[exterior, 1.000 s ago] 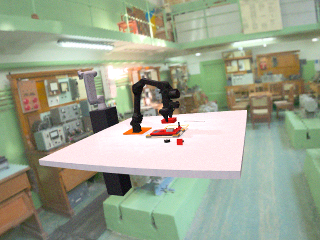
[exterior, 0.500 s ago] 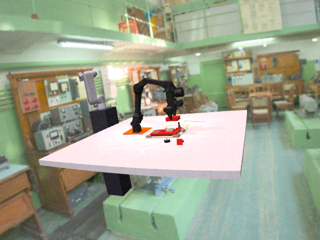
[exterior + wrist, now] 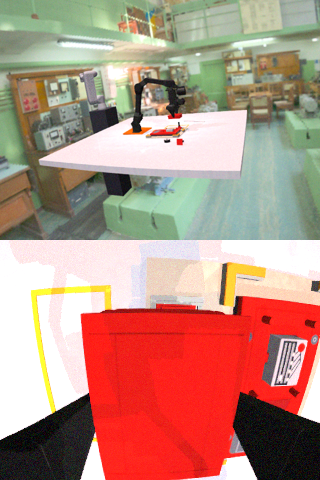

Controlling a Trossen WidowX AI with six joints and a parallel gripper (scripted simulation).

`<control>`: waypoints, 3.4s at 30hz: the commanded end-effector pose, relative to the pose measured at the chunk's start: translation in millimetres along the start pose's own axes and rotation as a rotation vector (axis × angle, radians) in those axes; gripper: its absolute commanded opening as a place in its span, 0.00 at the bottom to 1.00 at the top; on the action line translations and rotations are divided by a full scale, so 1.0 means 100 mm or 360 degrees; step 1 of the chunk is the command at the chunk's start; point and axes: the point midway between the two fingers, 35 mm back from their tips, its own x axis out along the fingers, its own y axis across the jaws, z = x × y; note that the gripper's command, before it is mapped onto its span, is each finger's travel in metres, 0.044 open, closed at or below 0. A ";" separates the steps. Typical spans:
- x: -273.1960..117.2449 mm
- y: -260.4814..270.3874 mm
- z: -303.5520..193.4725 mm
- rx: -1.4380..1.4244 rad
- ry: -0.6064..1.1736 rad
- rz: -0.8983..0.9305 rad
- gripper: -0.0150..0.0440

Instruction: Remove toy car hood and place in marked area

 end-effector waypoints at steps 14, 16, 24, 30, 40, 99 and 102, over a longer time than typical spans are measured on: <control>-0.03 0.70 -0.23 0.0006 0.0002 0.0000 0.25; -0.04 0.78 -0.26 0.0006 0.0001 0.0001 0.25; -0.03 0.87 -0.31 0.0006 0.0000 0.0003 0.25; 0.01 0.88 -0.31 0.0006 0.0000 0.0003 0.25; 0.09 0.88 -0.30 0.0006 0.0000 0.0003 0.25; 0.56 0.89 -0.30 0.0006 0.0000 0.0003 0.25; 0.59 0.89 -0.30 0.0006 0.0000 0.0003 0.25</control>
